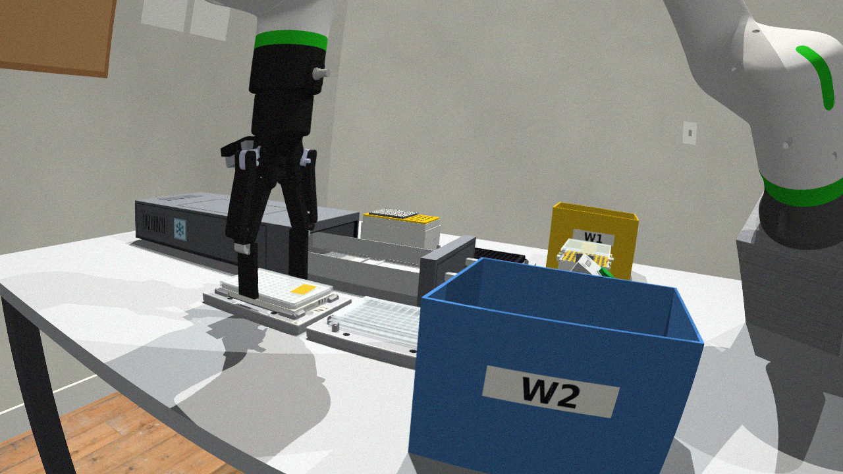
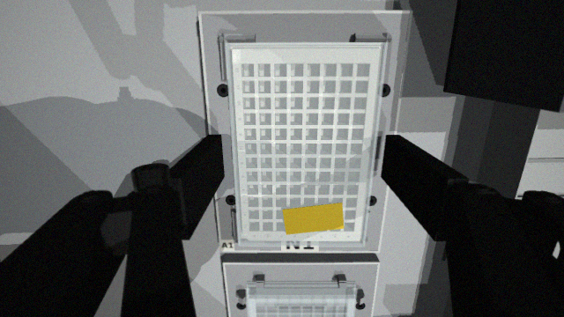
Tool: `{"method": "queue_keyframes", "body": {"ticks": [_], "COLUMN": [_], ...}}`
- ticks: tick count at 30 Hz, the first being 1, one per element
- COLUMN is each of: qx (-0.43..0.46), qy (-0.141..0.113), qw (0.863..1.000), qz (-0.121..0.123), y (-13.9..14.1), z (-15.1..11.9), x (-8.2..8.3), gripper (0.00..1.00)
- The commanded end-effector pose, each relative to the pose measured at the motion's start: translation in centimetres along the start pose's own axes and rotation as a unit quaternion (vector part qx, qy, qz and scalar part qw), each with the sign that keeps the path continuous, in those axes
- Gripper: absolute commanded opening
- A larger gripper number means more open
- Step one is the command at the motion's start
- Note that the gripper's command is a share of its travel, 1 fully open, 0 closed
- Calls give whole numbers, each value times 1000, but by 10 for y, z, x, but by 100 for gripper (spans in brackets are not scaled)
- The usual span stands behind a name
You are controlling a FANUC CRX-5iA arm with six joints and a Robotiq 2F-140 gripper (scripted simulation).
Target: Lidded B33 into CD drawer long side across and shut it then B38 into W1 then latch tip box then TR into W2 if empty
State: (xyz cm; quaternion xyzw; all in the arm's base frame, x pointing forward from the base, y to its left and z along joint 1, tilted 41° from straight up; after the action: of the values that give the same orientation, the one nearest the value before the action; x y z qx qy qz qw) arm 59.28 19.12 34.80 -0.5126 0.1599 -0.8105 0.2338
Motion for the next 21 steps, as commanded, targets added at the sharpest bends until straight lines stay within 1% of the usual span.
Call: {"method": "queue_keyframes", "body": {"ticks": [1,21], "qx": [0,0], "qy": [1,1], "qw": [1000,1000], "qz": [0,0], "y": [0,0], "z": [1,1], "x": [5,29], "gripper": [70,70]}}
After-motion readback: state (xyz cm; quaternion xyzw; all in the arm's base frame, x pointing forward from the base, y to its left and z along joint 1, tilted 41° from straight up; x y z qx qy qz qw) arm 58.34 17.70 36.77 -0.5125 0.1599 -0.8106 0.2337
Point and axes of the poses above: the point where the finger pads meet when closed, its own x axis back along the fingers, its own y axis across the jaws, z = x × y, the point moved 9 cm from there along x, back along the fingers, and after that the axes turned 2 degrees about -x, right-handed, at the moved point
